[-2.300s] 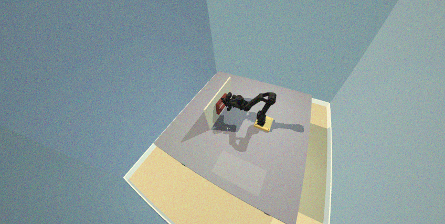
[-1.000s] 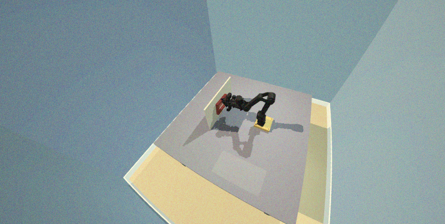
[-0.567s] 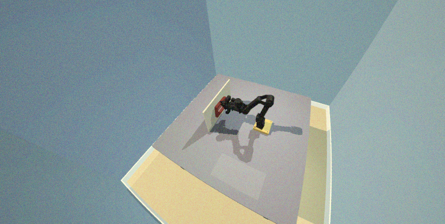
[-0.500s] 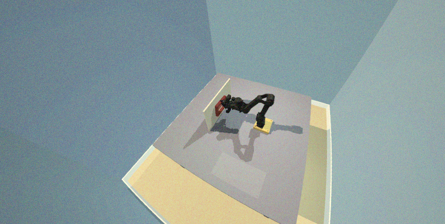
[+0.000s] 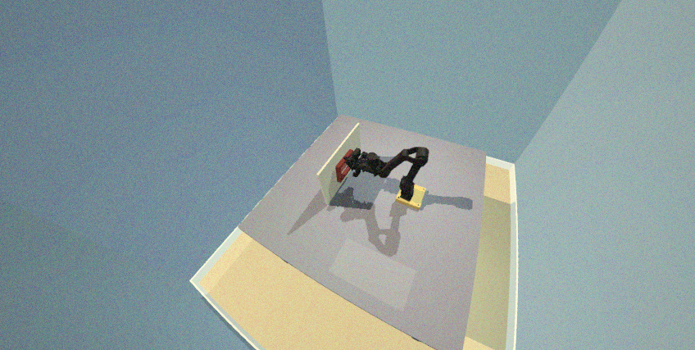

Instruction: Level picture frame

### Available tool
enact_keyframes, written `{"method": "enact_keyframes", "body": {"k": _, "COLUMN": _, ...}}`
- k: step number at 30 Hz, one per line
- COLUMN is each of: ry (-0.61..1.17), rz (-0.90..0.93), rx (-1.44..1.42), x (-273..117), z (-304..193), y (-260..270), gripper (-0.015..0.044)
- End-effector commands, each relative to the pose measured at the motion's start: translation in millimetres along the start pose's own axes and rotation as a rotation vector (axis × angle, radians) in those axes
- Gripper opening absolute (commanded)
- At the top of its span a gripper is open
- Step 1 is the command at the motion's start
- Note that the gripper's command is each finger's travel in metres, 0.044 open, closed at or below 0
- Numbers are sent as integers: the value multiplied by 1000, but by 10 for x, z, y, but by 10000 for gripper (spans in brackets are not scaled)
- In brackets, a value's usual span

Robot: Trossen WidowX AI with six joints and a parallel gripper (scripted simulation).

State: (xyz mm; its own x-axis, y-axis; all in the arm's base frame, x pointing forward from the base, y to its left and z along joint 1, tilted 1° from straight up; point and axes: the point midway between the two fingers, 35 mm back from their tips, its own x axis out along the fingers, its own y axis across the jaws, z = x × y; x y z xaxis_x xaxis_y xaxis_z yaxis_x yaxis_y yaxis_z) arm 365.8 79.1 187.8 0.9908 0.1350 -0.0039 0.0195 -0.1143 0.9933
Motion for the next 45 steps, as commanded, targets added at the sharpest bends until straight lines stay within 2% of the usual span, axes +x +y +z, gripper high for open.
{"method": "enact_keyframes", "body": {"k": 1, "ry": -1, "rz": 2, "rx": -50, "x": 0, "z": -1, "y": -1, "gripper": 0}}
{"method": "enact_keyframes", "body": {"k": 16, "ry": -2, "rz": 1, "rx": -126, "x": 0, "z": -3, "y": -18, "gripper": 0}}
{"method": "enact_keyframes", "body": {"k": 26, "ry": 0, "rz": -1, "rx": -107, "x": 0, "z": -2, "y": -18, "gripper": 260}}
{"method": "enact_keyframes", "body": {"k": 31, "ry": 0, "rz": -1, "rx": -101, "x": -49, "z": -9, "y": -1, "gripper": 260}}
{"method": "enact_keyframes", "body": {"k": 45, "ry": -5, "rz": 5, "rx": 17, "x": -990, "z": -9, "y": -41, "gripper": 260}}
